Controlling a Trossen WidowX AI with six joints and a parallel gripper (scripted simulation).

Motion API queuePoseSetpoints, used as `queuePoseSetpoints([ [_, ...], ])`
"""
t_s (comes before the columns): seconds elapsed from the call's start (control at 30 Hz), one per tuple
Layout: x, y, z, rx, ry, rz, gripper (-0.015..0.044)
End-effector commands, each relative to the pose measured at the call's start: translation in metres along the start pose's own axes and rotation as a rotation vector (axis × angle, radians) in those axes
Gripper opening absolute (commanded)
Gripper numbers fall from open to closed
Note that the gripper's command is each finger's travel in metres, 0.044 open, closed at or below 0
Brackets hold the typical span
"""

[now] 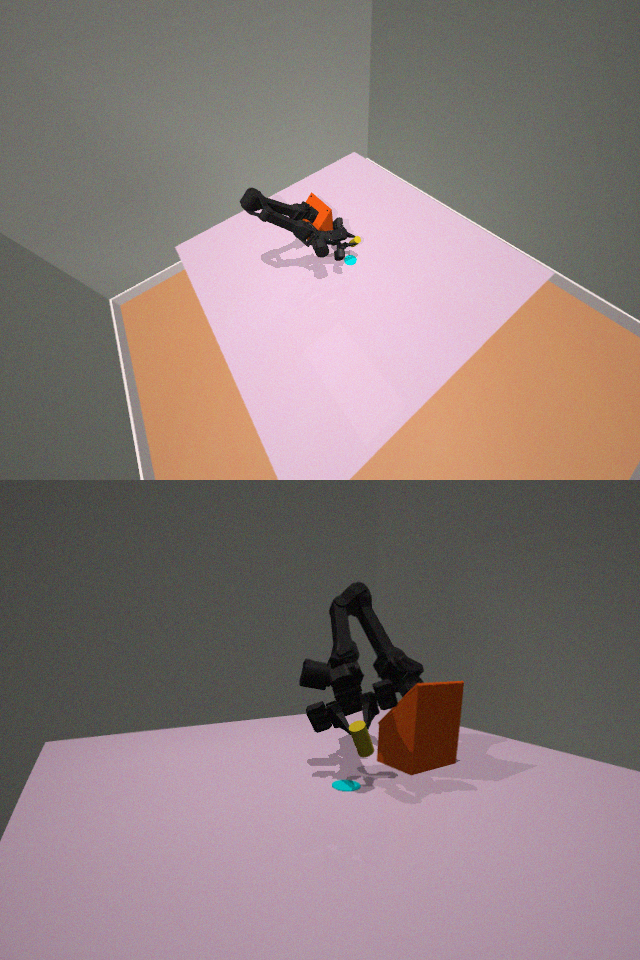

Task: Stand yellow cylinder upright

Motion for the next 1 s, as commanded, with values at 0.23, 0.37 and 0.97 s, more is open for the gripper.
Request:
queuePoseSetpoints([
  [0.23,0.001,-0.001,-0.006,-0.069,-0.045,-0.046,0.0105],
  [0.37,0.002,-0.001,-0.008,-0.09,-0.062,-0.061,0.0105],
  [0.97,0.004,-0.003,-0.017,-0.178,-0.141,-0.135,0.0105],
])
Point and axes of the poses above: the point midway between the two fingers, 35 mm back from their tips, its own z axis out along the fingers, its own x axis across the jaws, y = z × x, the point moved 5 cm from there along -z, back along the fingers, and after that the axes turned 13 degrees about -z, right-handed, at the moved point
